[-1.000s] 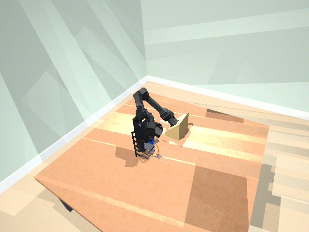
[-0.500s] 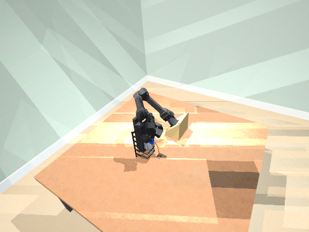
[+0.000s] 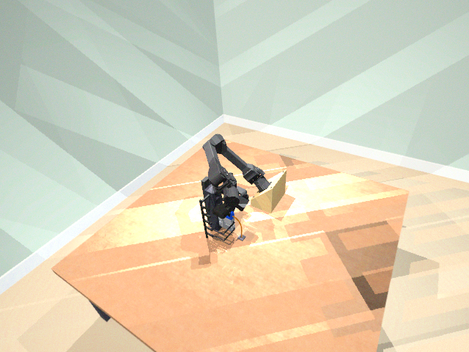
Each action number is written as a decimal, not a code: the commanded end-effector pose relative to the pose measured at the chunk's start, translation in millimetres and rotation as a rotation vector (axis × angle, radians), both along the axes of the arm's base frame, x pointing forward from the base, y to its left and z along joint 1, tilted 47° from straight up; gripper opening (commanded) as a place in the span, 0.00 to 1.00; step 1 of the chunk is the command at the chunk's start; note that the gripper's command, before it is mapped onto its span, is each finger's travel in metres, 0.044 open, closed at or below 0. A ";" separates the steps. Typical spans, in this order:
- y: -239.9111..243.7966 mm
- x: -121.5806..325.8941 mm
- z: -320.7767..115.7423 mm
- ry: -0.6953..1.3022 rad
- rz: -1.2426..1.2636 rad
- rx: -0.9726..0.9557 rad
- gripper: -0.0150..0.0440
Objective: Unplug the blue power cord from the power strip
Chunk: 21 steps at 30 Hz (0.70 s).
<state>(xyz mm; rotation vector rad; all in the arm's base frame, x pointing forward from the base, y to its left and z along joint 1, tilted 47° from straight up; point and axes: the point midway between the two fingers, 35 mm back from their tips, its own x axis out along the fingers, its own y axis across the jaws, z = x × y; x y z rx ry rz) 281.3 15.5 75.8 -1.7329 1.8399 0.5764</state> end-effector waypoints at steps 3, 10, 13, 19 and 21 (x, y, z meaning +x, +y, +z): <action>32.1 3.7 -21.3 -0.001 0.016 0.066 0.25; 41.3 3.6 -28.1 -0.001 0.017 0.067 0.25; 45.1 3.5 -31.1 -0.002 0.017 0.067 0.25; 38.7 1.1 -29.0 -0.001 0.018 0.064 0.48; 38.7 1.1 -29.0 -0.001 0.018 0.064 0.57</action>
